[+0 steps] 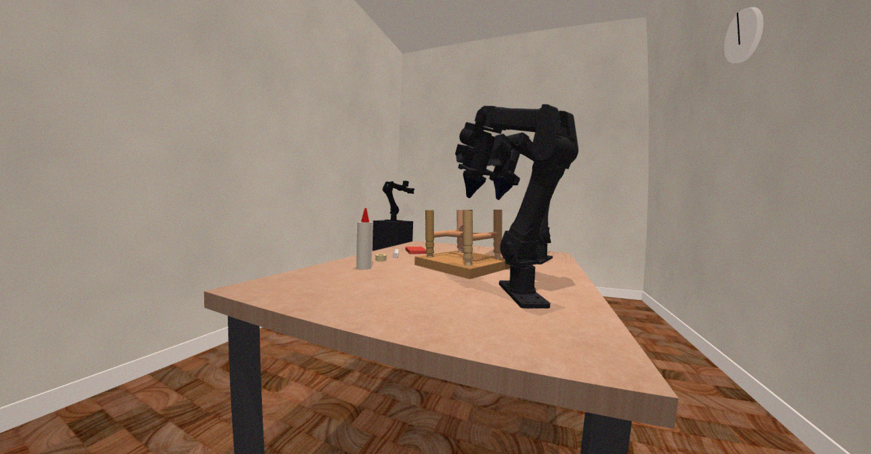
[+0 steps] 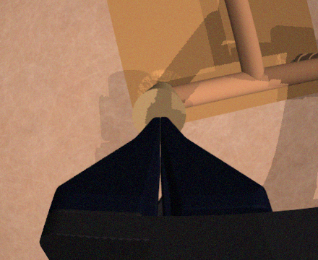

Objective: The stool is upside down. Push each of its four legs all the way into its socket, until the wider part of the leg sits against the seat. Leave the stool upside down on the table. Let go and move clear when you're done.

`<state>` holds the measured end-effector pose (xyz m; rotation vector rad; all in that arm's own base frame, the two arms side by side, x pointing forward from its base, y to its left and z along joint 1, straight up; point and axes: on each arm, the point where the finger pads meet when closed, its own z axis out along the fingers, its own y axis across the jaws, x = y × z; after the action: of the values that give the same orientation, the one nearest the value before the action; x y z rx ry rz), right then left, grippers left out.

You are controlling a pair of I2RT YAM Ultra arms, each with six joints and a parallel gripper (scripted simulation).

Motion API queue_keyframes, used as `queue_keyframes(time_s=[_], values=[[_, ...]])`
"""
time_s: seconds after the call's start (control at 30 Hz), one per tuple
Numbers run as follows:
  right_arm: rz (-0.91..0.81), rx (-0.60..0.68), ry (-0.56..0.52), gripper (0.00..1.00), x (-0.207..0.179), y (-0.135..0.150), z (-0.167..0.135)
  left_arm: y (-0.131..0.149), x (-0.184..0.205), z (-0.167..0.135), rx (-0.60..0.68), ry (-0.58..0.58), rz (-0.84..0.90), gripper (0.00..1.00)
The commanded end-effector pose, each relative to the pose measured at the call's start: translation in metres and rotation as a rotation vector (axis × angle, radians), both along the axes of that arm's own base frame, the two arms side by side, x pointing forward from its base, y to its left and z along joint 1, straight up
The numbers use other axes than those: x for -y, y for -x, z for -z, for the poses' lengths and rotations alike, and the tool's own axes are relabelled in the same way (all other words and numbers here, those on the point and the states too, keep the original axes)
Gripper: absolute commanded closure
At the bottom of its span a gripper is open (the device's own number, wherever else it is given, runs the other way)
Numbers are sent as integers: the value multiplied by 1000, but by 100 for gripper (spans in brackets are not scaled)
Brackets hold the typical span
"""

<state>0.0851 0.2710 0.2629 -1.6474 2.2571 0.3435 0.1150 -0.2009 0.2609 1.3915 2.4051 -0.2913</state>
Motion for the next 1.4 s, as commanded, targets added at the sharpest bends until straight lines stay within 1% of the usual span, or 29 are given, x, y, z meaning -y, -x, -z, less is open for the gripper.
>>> queue_keyframes(time_s=[0.0, 0.03, 0.07, 0.1, 0.13, 0.23, 0.27, 0.3, 0.37, 0.4, 0.6, 0.7, 0.8, 0.87, 1.1, 1.17, 1.23, 1.27, 1.33, 1.37], values=[[6, 23, -38, 100, 5, 1, -20, 4, -4, -3, 11, 9, -12, 100], [5, 32, -68, 100, 3, 0, -25, 1, -2, 0, 10, 4, -8, 100], [-17, 26, -52, 100, -7, 2, -18, 6, -5, -3, 9, 8, 4, 100], [-18, 24, -53, 100, -8, 2, -18, 6, -5, -4, 11, 11, 5, 100], [-5, 20, -46, 100, -2, -1, -18, 3, -8, -2, 10, 6, -9, 100], [-6, 20, -46, 100, -3, -1, -17, 1, -3, -3, 10, 8, -7, 100], [0, 25, -59, 100, -3, -2, -22, 2, -7, -2, 11, 8, -12, 100], [7, 23, -55, 100, 3, -3, -22, -2, -5, 7, -2, -24, -15, 100], [-5, 24, -60, 100, 0, 0, -23, -2, 2, -5, 17, 16, 0, 100], [-5, 24, -60, 100, 0, 0, -23, 1, -5, 3, 11, 5, -1, 100], [-5, 23, -60, 100, 0, 0, -23, -2, -4, 7, 18, 17, -11, 100], [-5, 23, -60, 100, 0, 0, -23, -1, -3, 14, 13, 11, -3, 100], [-5, 23, -60, 100, 0, 0, -23, 0, -1, 12, 18, 21, 1, 100], [-5, 23, -60, 100, 0, 0, -23, -2, -4, 19, 13, 11, -9, 100], [-5, 23, -60, 100, 0, 0, -23, -2, -3, 29, 13, 12, -6, 100], [-5, 23, -60, 100, 0, 0, -23, -3, -2, 24, 22, 27, -7, 100], [-5, 23, -60, 100, 0, 0, -23, -2, -3, 26, 20, 24, -7, 100], [-4, 25, -65, 100, 1, 0, -17, -2, -3, 28, 15, 16, -8, 100], [-4, 25, -65, 100, 1, 0, -17, -2, -3, 28, 15, 16, -8, 100], [-7, 14, -30, 100, 2, 1, -4, -1, 0, 24, 21, 28, -1, 100]])
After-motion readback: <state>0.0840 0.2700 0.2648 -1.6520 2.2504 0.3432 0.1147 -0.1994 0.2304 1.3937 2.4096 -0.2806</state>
